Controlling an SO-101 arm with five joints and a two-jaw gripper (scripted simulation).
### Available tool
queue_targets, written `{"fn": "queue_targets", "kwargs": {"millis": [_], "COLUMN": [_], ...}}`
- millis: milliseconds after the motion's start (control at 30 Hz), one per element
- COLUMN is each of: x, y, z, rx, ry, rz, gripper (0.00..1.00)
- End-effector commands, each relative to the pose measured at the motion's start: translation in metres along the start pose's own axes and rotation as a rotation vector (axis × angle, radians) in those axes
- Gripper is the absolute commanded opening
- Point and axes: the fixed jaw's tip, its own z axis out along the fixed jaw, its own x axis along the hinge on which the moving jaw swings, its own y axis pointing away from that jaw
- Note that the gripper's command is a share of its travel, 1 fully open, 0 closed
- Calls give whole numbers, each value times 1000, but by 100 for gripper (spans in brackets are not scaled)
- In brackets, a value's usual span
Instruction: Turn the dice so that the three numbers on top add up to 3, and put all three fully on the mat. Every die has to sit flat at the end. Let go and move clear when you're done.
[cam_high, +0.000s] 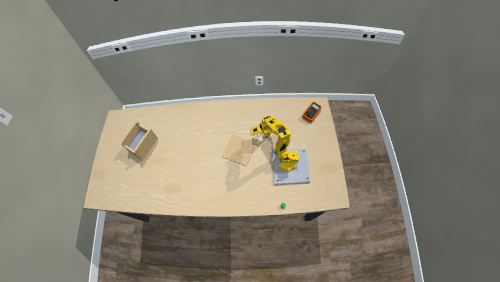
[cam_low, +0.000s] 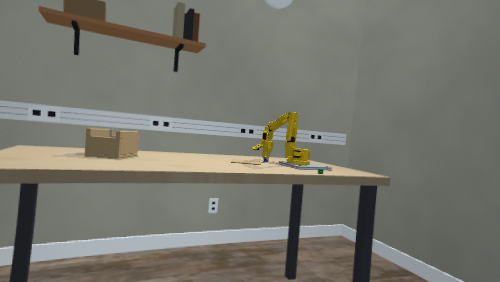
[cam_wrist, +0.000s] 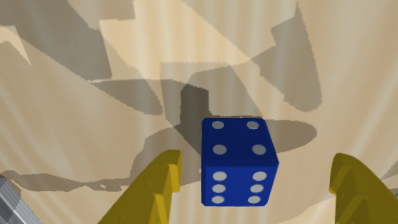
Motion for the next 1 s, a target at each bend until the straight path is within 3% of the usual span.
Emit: {"fn": "queue_targets", "kwargs": {"millis": [0,467,967], "x": [3,3,3], "y": [4,2,-4], "z": [4,4,5], "rx": [-24,-24,-24], "ry": [11,11,11], "rz": [-3,-3,-3], "gripper": [28,24,13]}}
